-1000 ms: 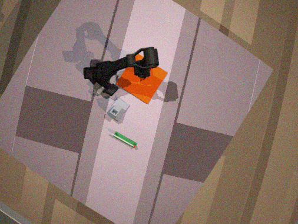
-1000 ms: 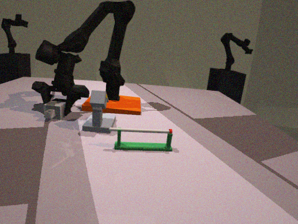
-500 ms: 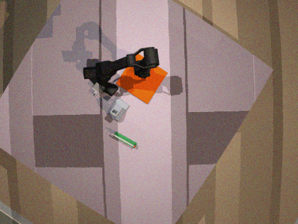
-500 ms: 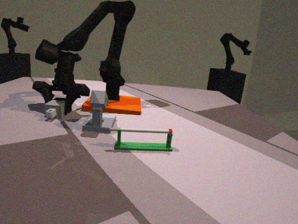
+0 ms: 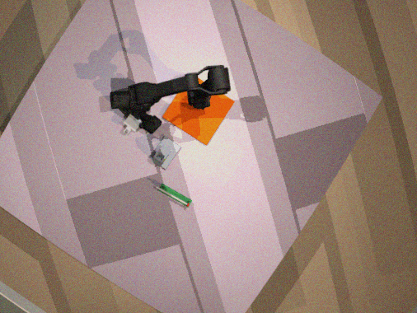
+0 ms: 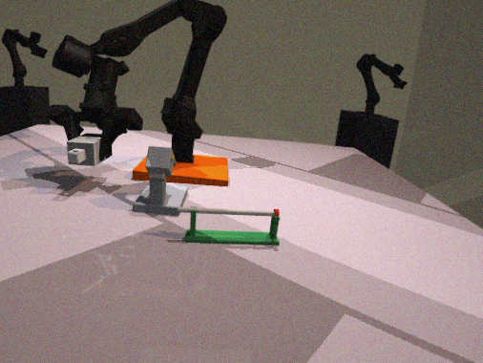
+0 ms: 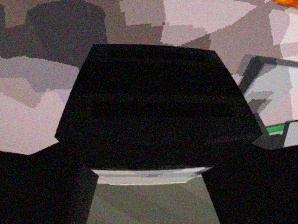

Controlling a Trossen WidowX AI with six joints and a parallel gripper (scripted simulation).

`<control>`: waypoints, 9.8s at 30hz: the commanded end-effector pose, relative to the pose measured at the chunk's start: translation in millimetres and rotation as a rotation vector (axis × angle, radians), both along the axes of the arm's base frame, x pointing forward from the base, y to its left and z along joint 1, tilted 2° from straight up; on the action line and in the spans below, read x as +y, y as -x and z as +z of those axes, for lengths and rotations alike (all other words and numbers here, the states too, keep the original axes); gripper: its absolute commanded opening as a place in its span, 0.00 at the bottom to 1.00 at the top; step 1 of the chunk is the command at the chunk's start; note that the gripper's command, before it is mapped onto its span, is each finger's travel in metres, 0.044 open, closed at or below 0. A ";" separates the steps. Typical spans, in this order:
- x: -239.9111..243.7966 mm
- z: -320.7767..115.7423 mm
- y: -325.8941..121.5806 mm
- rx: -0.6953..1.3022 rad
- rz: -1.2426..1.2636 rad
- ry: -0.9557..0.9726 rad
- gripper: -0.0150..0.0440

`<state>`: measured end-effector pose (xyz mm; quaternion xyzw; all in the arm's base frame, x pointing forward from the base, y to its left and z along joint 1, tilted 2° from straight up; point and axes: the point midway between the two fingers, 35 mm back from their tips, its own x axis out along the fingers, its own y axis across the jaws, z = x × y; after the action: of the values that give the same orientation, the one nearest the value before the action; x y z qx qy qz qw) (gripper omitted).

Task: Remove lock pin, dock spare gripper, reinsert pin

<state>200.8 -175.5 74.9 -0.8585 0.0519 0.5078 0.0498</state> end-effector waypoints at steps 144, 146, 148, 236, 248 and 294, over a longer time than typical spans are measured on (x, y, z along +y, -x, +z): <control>162.3 91.6 -6.8 0.746 0.747 1.225 0.25; 165.9 94.6 -8.3 0.733 0.760 1.261 0.25; 169.4 97.3 -9.6 0.721 0.772 1.293 0.25; 172.4 45.4 -48.7 0.815 0.831 1.332 1.00; 170.9 70.0 -29.5 0.833 0.837 1.339 1.00; 157.1 154.0 -5.1 0.638 0.970 1.327 1.00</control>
<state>205.6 -16.8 222.1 -0.4527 -0.0199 0.5568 -0.6962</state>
